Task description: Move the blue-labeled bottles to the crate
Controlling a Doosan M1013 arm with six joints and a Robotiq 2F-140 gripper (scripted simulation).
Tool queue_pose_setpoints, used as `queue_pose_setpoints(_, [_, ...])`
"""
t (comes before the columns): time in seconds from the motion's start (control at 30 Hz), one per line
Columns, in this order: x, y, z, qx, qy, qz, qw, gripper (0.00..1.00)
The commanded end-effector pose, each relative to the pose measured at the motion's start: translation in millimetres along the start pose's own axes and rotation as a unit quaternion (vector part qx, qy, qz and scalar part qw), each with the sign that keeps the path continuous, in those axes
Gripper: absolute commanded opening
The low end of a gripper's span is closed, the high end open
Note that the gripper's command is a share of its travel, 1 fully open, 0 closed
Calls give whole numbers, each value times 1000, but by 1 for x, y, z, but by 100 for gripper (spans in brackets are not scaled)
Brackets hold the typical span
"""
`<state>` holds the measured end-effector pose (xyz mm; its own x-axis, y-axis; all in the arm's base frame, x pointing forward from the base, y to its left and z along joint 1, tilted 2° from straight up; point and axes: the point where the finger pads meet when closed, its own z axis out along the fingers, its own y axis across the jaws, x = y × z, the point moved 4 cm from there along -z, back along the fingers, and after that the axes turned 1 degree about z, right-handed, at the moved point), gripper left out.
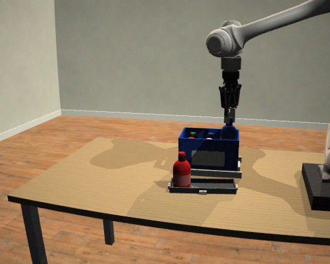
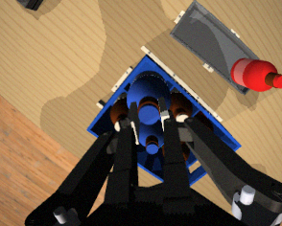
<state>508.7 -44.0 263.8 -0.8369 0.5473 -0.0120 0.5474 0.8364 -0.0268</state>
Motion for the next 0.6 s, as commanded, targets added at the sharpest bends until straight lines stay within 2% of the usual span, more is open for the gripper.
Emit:
queue_pose_setpoints(0.0, [0,0,1,0,0,0,1000,0])
queue_pose_setpoints(0.57, [0,0,3,0,0,0,1000,0])
